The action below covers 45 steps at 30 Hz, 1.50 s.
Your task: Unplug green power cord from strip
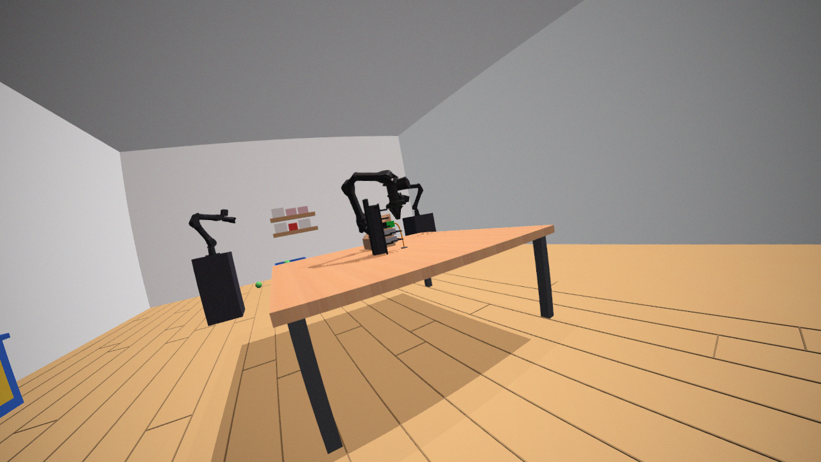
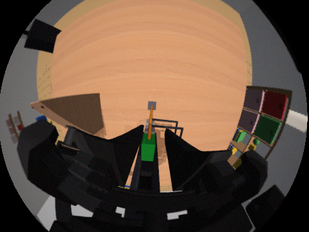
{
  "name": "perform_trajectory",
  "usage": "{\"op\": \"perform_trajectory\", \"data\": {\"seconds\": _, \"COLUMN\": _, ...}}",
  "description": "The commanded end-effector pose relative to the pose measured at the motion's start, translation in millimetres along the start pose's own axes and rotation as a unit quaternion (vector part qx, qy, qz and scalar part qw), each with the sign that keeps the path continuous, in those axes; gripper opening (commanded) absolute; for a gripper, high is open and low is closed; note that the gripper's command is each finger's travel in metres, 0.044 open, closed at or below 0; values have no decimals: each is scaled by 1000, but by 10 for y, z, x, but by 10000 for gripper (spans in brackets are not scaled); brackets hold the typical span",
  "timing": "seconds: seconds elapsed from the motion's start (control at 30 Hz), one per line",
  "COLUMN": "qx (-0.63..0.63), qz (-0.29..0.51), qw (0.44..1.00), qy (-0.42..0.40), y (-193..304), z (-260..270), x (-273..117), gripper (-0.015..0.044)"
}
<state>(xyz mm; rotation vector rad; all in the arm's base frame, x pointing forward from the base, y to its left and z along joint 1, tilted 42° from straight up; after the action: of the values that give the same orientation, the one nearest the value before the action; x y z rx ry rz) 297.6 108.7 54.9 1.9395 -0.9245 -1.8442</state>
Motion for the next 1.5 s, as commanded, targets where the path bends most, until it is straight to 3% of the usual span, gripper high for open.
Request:
{"op": "perform_trajectory", "data": {"seconds": 0.0, "qx": -40, "qz": 15, "qw": 999, "qy": -3, "y": 23, "z": 71, "x": 28, "gripper": 160}}
{"op": "perform_trajectory", "data": {"seconds": 1.47, "qx": -40, "qz": 16, "qw": 999, "qy": -3, "y": 421, "z": 16, "x": 80, "gripper": 160}}
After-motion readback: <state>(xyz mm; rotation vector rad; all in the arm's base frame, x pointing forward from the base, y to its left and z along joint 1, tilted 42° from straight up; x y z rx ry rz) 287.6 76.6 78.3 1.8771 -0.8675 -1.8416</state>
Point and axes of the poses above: the point midway between the two fingers, 35 mm back from their tips, its own x axis out along the fingers, its own z axis across the jaws, y = z × x, the point moved 3 cm from there along -x, back along the fingers, and after that the axes turned 3 degrees about x, right-handed, at the moved point
